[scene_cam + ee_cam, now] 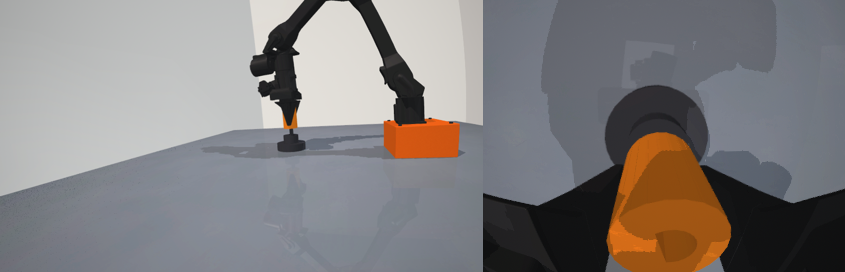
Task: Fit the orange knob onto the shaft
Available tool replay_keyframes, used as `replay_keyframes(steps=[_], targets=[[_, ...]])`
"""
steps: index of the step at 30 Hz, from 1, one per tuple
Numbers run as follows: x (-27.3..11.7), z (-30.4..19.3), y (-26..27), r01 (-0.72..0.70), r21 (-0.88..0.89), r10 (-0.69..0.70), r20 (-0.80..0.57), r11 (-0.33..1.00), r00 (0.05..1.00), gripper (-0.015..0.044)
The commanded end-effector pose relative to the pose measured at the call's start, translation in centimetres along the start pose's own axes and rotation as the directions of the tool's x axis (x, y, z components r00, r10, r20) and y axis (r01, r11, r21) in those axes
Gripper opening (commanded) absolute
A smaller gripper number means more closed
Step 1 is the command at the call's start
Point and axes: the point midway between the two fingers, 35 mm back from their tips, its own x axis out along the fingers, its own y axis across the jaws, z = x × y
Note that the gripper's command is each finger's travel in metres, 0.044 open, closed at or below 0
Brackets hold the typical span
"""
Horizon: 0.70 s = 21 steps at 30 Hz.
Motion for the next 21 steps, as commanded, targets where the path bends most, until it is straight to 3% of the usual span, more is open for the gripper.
replay_keyframes(steps=[1, 21], targets=[[-0.21, 0.21, -0.02, 0.0, -0.115, 0.0, 0.004, 0.993, 1.0, 0.0], [0.27, 0.05, 0.02, 0.001, -0.156, 0.0, 0.004, 0.988, 1.0, 0.0]])
